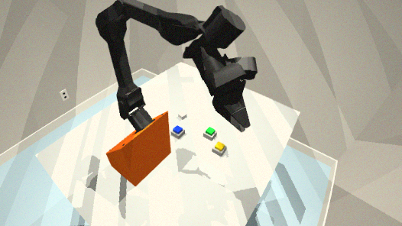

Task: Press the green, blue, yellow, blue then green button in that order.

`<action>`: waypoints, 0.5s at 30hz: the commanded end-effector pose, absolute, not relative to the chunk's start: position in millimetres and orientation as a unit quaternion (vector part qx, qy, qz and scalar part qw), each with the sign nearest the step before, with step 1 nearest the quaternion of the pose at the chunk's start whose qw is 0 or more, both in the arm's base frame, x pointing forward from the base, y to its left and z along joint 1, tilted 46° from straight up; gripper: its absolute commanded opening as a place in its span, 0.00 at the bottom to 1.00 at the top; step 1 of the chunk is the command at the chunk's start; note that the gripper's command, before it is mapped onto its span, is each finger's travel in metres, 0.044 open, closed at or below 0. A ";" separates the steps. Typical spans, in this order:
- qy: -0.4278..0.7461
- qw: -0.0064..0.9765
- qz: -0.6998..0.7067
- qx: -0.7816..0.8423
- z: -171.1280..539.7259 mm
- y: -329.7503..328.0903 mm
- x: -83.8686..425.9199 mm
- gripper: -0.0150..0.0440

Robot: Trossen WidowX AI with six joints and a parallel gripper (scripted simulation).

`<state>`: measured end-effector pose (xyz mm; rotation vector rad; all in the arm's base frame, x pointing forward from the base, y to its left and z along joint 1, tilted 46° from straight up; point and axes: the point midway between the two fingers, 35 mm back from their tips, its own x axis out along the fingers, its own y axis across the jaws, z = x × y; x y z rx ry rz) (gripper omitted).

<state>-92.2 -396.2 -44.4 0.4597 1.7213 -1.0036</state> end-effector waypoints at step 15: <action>0.659 0.713 -0.048 0.235 -112.4 -273.1 169.4 0.93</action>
